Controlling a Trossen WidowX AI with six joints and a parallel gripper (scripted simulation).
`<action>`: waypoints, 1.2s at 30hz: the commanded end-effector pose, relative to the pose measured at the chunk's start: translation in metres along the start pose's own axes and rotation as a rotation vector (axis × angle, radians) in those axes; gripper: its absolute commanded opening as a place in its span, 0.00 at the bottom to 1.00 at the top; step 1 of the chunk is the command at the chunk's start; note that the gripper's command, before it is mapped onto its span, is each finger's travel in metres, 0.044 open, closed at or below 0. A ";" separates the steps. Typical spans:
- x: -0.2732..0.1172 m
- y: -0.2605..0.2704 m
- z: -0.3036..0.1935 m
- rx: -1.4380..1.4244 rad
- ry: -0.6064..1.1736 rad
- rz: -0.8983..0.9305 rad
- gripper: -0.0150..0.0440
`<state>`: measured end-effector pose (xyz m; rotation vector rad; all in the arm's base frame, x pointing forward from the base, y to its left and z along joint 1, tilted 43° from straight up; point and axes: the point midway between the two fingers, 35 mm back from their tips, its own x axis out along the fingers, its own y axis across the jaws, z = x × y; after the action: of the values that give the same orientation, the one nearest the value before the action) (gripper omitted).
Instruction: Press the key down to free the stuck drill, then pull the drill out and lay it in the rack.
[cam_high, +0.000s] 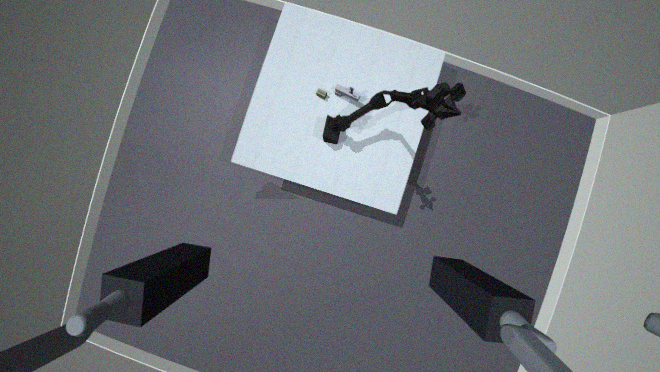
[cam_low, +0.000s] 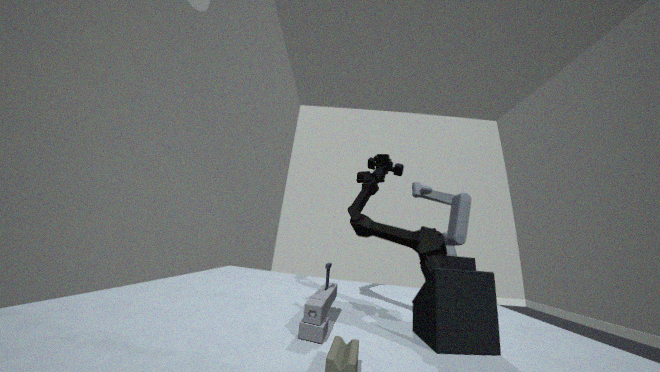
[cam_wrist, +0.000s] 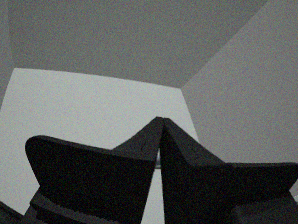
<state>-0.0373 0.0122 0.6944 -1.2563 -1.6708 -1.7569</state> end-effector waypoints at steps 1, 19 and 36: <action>0.017 -0.054 0.041 -0.151 -0.172 -0.129 0.25; -0.066 -0.152 0.282 -0.723 -0.997 -0.684 0.25; -0.276 -0.103 0.391 -0.855 -1.702 -1.214 0.25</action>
<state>0.1072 0.3276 0.4027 -3.0539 -2.8169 -2.3199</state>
